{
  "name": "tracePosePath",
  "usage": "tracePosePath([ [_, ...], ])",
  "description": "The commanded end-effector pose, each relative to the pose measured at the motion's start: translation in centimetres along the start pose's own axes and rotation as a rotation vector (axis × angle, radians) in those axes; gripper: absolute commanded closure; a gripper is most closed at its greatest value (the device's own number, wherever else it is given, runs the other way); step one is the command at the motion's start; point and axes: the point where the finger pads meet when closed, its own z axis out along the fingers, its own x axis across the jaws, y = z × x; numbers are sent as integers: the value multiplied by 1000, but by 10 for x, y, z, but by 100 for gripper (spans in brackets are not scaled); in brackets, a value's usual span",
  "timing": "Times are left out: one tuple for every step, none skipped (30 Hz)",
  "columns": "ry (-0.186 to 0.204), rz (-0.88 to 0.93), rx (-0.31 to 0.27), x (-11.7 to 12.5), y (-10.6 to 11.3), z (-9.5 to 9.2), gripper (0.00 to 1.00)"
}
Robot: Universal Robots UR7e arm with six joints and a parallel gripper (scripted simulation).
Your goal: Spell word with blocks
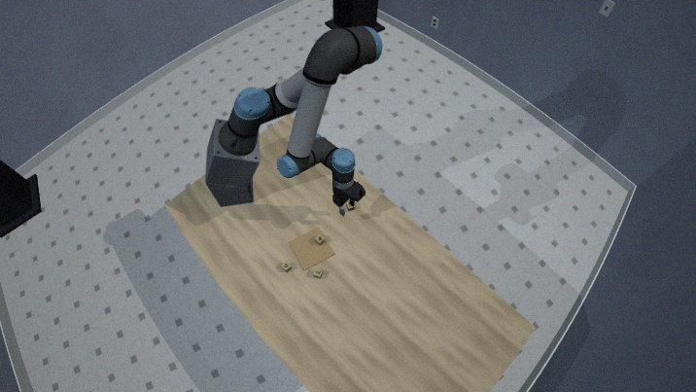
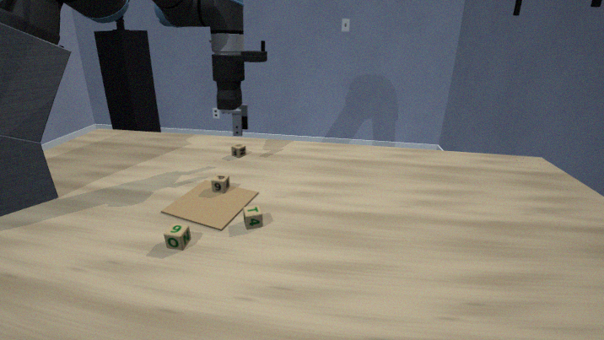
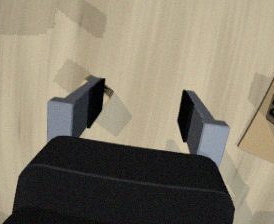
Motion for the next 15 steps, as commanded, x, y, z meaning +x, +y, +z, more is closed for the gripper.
tracePosePath([
  [-2,133,2,-11,5,-1,0],
  [-2,155,3,-14,6,-1,0],
  [-3,173,3,-15,7,-2,0],
  [-3,191,3,-17,8,-2,0],
  [-4,209,4,-19,8,-2,0],
  [-5,228,4,-21,9,-2,0],
  [-5,247,4,-22,10,-2,0],
  [-6,266,4,-24,11,-2,0],
  [-6,284,5,-26,12,-2,0],
  [-7,303,5,-28,13,-3,0],
  [-8,322,5,-29,13,-3,0],
  [-9,340,5,-31,14,-3,0],
  [-9,357,6,-33,15,-3,0],
  [-9,357,6,-33,15,-3,0],
  [-9,357,6,-33,15,-3,0],
])
